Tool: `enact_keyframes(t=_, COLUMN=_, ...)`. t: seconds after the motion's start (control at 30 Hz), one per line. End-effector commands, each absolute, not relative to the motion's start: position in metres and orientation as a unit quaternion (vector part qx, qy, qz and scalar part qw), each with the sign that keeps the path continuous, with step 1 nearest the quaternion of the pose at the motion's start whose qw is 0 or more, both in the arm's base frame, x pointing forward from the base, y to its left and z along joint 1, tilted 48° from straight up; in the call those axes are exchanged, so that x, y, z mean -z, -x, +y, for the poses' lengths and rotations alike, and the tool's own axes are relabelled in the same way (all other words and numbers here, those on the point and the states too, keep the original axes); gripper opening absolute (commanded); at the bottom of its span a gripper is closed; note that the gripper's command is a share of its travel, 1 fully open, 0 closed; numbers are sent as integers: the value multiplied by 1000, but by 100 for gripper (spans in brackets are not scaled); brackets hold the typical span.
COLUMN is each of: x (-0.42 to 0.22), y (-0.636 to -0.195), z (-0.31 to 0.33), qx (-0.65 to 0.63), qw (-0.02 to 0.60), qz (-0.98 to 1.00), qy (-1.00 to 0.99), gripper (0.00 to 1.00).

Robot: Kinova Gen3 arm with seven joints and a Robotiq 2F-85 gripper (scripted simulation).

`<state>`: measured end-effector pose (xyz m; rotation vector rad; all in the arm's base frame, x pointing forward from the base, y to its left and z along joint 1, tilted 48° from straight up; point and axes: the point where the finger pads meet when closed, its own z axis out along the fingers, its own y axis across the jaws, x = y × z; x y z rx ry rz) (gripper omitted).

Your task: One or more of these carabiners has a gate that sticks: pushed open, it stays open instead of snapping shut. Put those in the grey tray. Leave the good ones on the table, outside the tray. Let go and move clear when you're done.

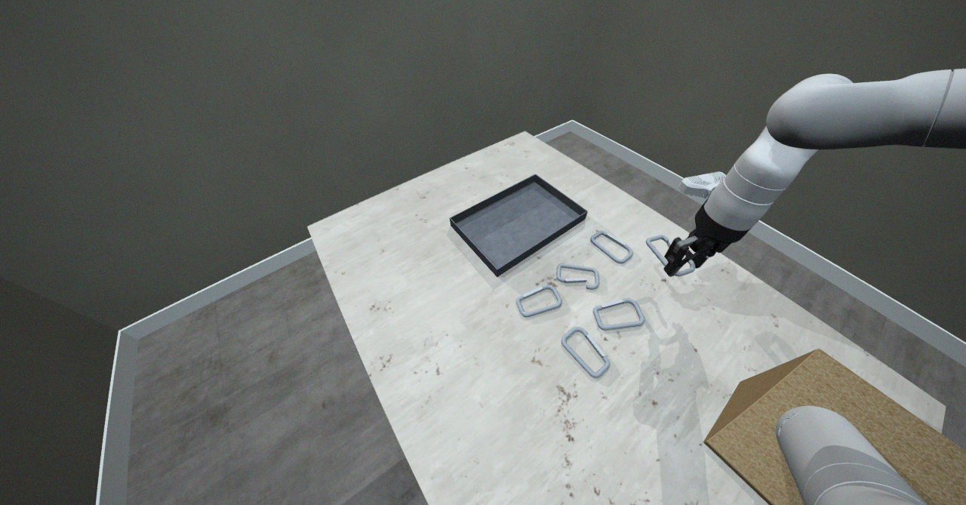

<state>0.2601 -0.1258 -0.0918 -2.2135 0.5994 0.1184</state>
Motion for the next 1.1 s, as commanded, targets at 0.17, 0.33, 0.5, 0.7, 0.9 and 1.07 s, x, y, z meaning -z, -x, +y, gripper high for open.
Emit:
enact_keyframes(t=0.17, x=82, y=-348, z=-127, qx=-48, qw=408, qz=232, qy=881, gripper=0)
enact_keyframes(t=0.33, x=82, y=-348, z=-127, qx=-48, qw=408, qz=232, qy=881, gripper=0)
enact_keyframes(t=0.5, x=71, y=-419, z=-132, qx=-41, qw=409, qz=241, qy=879, gripper=0)
enact_keyframes(t=0.7, x=68, y=-441, z=-133, qx=-41, qw=409, qz=241, qy=879, gripper=0)
enact_keyframes(t=0.9, x=68, y=-441, z=-133, qx=-41, qw=409, qz=241, qy=879, gripper=0)
enact_keyframes(t=1.07, x=59, y=-511, z=-136, qx=-44, qw=409, qz=238, qy=880, gripper=0)
